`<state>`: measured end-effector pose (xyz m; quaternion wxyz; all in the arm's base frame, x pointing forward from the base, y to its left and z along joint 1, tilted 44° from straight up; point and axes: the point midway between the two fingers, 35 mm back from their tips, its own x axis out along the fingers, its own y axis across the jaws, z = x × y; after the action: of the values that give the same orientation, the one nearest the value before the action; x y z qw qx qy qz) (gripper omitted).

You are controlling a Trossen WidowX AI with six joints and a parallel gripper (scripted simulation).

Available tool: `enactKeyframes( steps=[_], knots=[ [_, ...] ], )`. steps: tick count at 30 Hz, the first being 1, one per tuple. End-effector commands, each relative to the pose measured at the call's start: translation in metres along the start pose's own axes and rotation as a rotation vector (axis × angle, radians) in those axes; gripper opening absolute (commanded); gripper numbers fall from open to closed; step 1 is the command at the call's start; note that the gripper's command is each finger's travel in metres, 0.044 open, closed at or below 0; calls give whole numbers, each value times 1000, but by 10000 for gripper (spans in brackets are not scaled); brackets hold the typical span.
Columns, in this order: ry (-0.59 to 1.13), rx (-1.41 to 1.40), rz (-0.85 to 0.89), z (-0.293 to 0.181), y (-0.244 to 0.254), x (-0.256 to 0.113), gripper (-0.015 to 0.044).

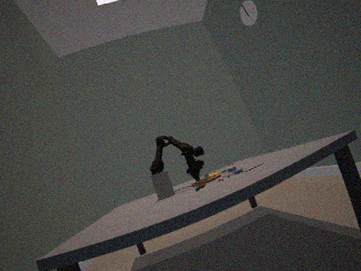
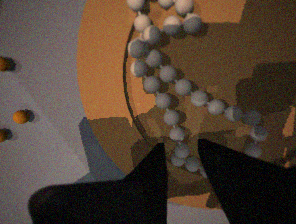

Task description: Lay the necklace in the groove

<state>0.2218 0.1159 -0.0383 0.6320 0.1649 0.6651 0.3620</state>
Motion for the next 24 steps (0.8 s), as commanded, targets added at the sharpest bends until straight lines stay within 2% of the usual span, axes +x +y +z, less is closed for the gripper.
enactKeyframes(
  steps=[1, 2, 24],
  knots=[
    [-1, -1, 0, 0, 0, 0, 15],
    [-1, -1, 0, 0, 0, 0, 0],
    [-1, -1, 0, 0, 0, 0, 0]
  ],
)
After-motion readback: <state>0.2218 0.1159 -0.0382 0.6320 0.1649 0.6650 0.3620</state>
